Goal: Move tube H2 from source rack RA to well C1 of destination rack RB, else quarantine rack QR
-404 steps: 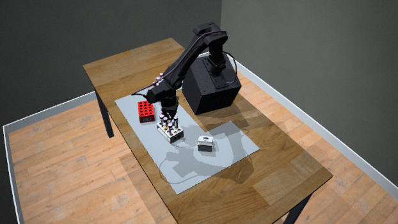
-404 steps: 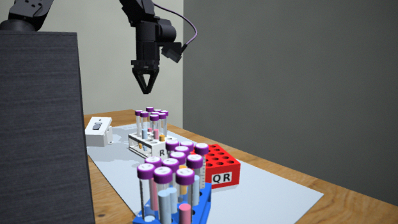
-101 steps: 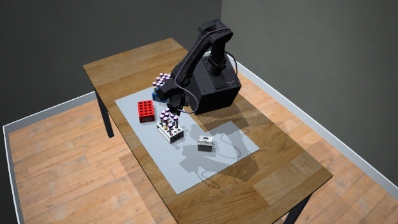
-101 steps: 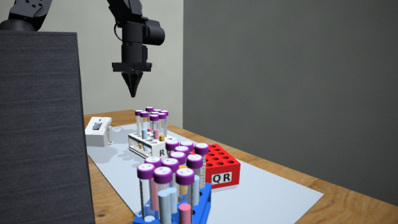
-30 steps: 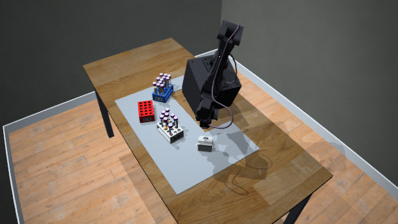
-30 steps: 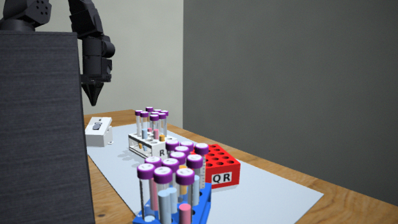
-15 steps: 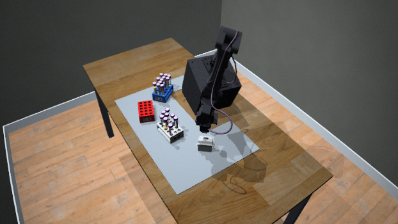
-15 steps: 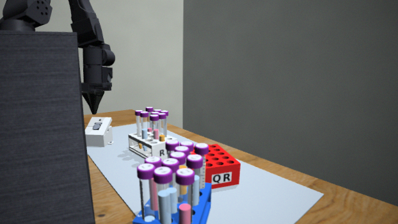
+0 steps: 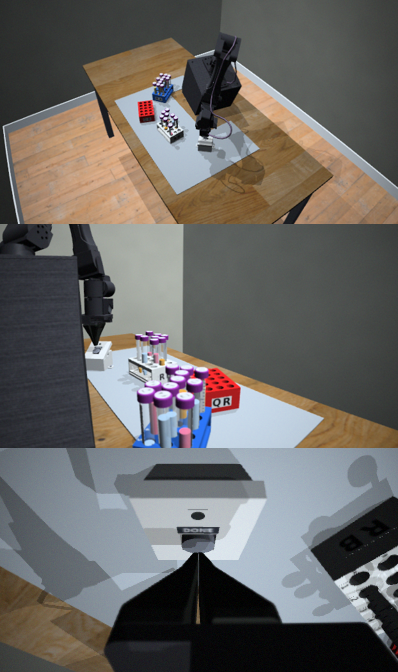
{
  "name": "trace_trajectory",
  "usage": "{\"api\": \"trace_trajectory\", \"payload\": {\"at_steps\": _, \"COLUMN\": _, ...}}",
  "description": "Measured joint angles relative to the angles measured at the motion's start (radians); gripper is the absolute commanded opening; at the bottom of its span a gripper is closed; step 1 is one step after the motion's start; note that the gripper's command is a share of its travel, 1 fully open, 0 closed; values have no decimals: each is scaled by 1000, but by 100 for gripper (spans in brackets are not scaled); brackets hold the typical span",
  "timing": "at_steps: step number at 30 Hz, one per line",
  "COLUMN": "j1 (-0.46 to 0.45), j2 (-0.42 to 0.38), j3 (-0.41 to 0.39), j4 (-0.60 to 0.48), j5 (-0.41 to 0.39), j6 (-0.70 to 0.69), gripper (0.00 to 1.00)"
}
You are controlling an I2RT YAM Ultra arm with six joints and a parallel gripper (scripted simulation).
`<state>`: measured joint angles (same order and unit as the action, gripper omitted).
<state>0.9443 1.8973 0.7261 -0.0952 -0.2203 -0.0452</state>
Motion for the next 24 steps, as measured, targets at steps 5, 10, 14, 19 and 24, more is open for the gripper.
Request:
{"api": "trace_trajectory", "payload": {"at_steps": 5, "j1": 0, "j2": 8, "j3": 0, "j4": 17, "j5": 2, "j6": 4, "gripper": 0}}
{"api": "trace_trajectory", "payload": {"at_steps": 10, "j1": 4, "j2": 23, "j3": 0, "j4": 32, "j5": 2, "j6": 7, "gripper": 0}}
{"api": "trace_trajectory", "payload": {"at_steps": 14, "j1": 4, "j2": 23, "j3": 0, "j4": 40, "j5": 3, "j6": 8, "gripper": 0}}
{"api": "trace_trajectory", "payload": {"at_steps": 19, "j1": 8, "j2": 38, "j3": 0, "j4": 55, "j5": 4, "j6": 11, "gripper": 0}}
{"api": "trace_trajectory", "payload": {"at_steps": 24, "j1": 10, "j2": 47, "j3": 0, "j4": 71, "j5": 5, "j6": 14, "gripper": 0}}
